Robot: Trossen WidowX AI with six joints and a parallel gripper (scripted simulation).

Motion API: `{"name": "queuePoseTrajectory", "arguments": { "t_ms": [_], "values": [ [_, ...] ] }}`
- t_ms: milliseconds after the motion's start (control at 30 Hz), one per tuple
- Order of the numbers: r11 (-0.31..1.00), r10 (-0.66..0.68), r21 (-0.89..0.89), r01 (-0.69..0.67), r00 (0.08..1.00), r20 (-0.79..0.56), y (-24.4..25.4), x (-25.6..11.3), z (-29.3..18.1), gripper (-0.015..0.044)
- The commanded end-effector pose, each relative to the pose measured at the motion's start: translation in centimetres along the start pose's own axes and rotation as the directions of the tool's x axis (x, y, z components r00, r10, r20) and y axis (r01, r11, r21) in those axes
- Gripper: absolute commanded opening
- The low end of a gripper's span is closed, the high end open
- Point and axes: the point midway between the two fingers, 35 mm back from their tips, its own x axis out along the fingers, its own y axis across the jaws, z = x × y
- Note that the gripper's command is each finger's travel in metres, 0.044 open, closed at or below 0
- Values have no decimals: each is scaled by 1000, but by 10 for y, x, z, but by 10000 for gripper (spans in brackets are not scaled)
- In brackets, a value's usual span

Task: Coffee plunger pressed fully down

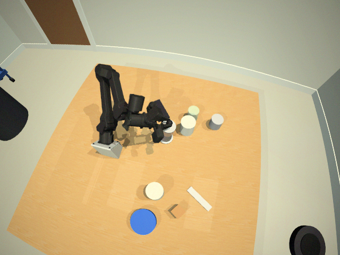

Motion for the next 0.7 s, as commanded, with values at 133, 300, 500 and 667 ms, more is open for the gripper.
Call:
{"name": "queuePoseTrajectory", "arguments": {
  "t_ms": [133,300,500,667],
  "values": [
    [1000,0,0,0,1000,0,0,0,0,147],
    [1000,0,0,0,1000,0,0,0,0,278],
    [1000,0,0,0,1000,0,0,0,0,436],
    [1000,-1,3,1,1000,-2,-1,-1,2,440]
  ]
}}
